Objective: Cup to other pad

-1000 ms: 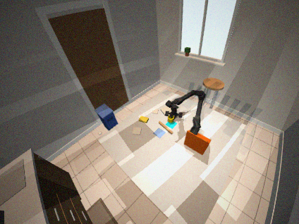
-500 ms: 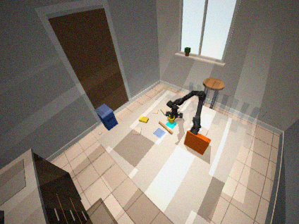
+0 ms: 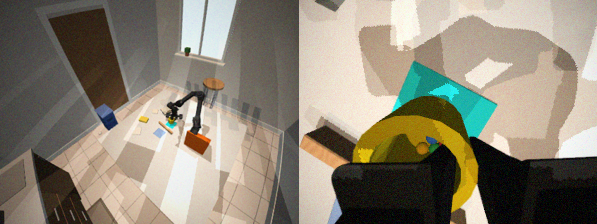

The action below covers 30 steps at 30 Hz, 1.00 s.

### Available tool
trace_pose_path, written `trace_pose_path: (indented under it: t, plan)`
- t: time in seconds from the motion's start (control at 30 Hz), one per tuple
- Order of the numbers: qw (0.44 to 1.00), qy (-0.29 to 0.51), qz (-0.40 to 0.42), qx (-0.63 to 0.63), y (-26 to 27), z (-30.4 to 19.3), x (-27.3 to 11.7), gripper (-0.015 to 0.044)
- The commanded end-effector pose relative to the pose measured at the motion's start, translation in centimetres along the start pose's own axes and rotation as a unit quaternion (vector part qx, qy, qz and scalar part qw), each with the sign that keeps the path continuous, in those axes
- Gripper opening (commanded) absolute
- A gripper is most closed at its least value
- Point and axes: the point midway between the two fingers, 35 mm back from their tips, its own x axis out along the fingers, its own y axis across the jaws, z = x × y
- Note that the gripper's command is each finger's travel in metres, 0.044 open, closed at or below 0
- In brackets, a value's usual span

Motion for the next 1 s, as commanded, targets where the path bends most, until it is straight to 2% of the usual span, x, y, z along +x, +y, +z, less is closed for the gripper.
trace_pose_path:
  t: [0.0, 0.37, 0.87, 0.97]
  plan:
    - [1.000, 0.005, -0.002, -0.006, -0.2, -0.4, 0.8, 0.0000]
    - [1.000, 0.004, -0.003, -0.006, -0.4, -0.5, 2.2, 0.0000]
    - [1.000, 0.000, -0.002, -0.001, -0.3, -0.1, 1.9, 0.0000]
    - [1.000, 0.000, -0.002, -0.001, -0.3, -0.1, 1.9, 0.0079]
